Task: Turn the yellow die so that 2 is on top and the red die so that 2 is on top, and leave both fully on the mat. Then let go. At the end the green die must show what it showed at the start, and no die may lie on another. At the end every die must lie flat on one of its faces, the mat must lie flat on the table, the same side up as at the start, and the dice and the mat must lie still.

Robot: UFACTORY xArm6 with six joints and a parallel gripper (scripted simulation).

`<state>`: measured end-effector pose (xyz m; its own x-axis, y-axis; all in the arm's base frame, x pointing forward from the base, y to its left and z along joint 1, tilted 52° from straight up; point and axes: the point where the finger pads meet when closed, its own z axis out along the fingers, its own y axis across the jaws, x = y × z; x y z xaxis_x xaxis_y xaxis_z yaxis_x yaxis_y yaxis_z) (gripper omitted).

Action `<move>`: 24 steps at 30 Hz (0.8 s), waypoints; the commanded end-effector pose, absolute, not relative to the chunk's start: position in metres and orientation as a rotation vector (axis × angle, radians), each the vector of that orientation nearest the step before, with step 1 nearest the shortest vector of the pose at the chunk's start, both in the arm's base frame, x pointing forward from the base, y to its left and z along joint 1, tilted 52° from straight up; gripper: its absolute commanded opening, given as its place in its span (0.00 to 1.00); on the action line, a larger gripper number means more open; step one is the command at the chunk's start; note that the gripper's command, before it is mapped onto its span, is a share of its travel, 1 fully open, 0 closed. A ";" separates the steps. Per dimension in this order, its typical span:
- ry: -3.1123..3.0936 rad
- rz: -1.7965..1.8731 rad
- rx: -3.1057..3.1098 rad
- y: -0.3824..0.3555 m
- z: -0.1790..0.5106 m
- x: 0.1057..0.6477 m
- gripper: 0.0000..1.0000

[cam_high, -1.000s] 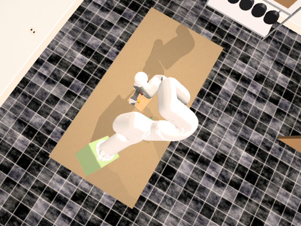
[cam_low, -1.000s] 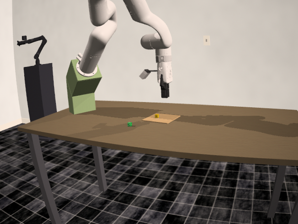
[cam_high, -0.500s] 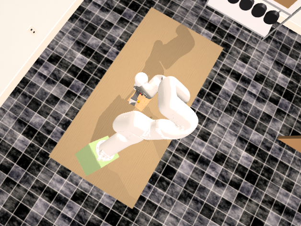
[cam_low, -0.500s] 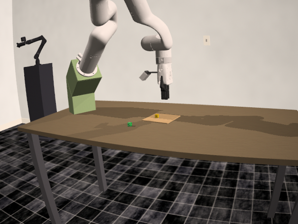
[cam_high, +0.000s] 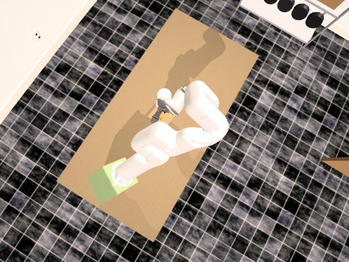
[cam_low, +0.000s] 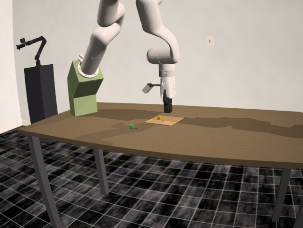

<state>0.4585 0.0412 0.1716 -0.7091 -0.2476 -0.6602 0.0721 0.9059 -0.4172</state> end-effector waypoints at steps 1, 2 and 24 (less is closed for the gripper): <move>2.291 -0.537 -0.125 0.039 0.167 0.468 0.11; 2.291 -0.537 -0.125 0.038 0.164 0.471 0.11; 2.291 -0.537 -0.125 0.032 0.153 0.483 0.11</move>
